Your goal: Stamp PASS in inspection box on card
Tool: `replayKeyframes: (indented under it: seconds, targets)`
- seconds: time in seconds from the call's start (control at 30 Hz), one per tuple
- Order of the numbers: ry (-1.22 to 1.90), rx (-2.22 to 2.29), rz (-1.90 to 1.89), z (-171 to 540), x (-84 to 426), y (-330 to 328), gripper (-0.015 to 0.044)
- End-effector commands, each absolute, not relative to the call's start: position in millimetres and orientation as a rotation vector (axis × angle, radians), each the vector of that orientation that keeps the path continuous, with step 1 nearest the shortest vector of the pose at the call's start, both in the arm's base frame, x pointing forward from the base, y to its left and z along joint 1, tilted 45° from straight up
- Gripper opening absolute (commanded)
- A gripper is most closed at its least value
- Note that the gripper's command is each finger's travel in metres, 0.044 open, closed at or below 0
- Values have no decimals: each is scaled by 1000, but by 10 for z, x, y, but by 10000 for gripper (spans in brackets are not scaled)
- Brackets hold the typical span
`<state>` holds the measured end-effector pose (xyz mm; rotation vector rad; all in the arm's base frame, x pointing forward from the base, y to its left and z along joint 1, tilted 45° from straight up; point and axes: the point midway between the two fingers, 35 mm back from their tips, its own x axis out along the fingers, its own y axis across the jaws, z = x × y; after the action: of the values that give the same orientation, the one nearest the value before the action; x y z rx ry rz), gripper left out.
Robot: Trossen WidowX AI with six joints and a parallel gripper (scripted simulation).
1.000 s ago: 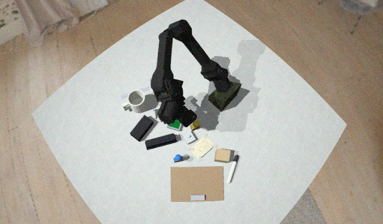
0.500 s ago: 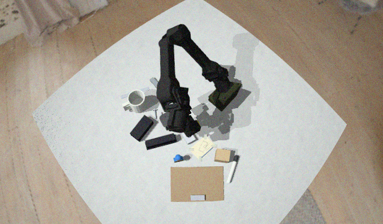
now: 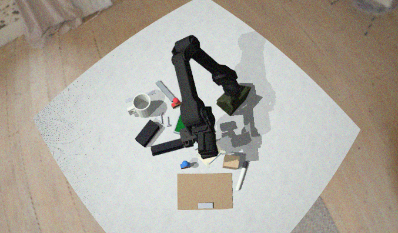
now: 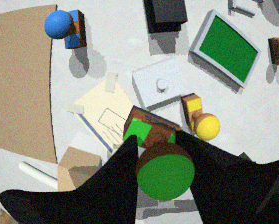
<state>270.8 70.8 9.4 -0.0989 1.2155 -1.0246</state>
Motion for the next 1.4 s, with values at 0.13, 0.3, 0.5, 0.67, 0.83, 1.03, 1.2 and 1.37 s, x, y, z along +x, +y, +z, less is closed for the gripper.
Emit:
replayKeyframes:
  seconds: [0.13,0.3,0.5,0.67,0.83,1.03,1.2,1.37]
  targets:
    - [1115,44,-1128,-226,2669,1016,0]
    - [1106,55,-1137,-254,2661,1039,0]
    - [1106,55,-1137,-276,2664,1020,0]
    - [1106,55,-1136,-302,2667,998,0]
    - [1105,55,-1136,-327,2669,976,0]
    - [1105,55,-1136,-357,2671,949,0]
    - [1105,54,-1136,-382,2673,927,0]
    - [1104,54,-1136,-406,2674,904,0]
